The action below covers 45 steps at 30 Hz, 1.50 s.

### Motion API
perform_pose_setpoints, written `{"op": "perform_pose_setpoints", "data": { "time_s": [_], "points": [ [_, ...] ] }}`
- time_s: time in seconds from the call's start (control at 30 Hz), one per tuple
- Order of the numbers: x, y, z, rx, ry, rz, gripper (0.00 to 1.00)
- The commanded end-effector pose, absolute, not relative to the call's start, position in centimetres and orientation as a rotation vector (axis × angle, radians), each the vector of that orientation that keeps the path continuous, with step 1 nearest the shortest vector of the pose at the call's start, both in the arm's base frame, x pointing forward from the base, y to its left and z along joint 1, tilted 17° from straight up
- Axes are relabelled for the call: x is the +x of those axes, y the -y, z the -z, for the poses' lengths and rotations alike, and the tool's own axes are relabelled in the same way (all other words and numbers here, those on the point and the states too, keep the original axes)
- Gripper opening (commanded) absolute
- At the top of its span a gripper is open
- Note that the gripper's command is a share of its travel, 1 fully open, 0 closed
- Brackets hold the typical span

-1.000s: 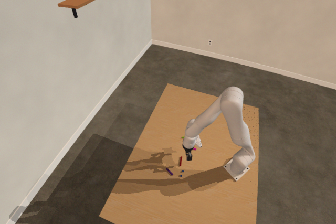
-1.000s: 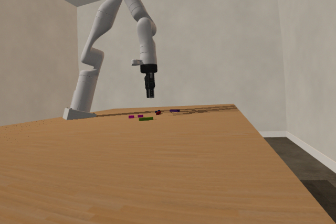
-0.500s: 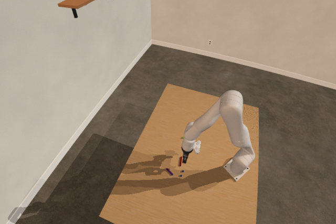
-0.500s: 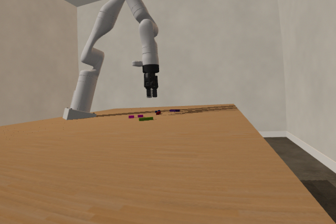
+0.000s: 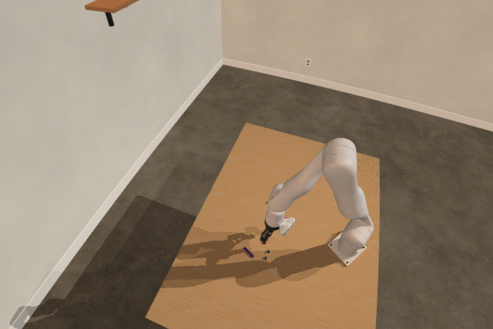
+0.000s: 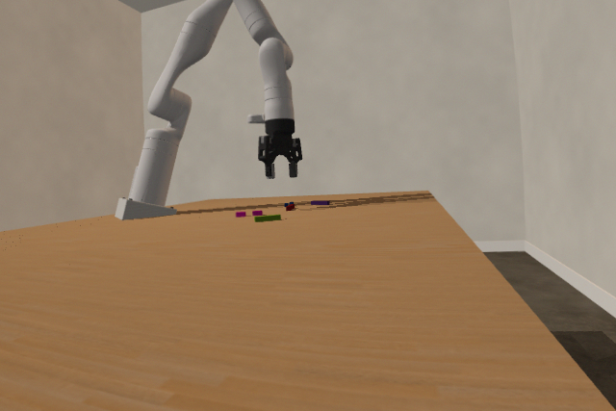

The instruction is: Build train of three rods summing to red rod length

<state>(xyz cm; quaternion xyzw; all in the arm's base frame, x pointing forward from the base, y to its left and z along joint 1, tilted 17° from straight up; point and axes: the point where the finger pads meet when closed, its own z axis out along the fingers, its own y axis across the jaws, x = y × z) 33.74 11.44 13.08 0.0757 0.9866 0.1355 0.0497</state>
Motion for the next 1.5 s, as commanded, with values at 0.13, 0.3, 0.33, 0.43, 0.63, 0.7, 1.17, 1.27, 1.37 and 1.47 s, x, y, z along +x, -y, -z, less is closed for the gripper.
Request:
{"op": "perform_pose_setpoints", "data": {
  "time_s": [0.13, 0.3, 0.33, 0.43, 0.63, 0.7, 1.17, 1.27, 1.37, 1.47],
  "points": [
    [33.3, -13.2, -13.6, 0.477, -2.995, -0.418, 1.0],
    [33.2, -13.7, -13.8, 0.612, -2.982, -0.425, 1.0],
    [33.1, -13.9, -13.8, 0.657, -2.976, -0.427, 1.0],
    [33.0, -14.4, -13.9, 0.786, -2.955, -0.433, 1.0],
    [32.7, -15.3, -14.2, 1.028, -2.902, -0.442, 1.0],
    [32.5, -15.6, -14.3, 1.104, -2.881, -0.445, 1.0],
    [31.9, -17.3, -14.7, 1.492, -2.742, -0.454, 1.0],
    [31.8, -17.6, -14.8, 1.57, -2.707, -0.455, 1.0],
    [31.7, -17.7, -14.9, 1.595, -2.695, -0.455, 1.0],
    [31.6, -18.1, -14.9, 1.664, -2.661, -0.456, 1.0]
  ]
}}
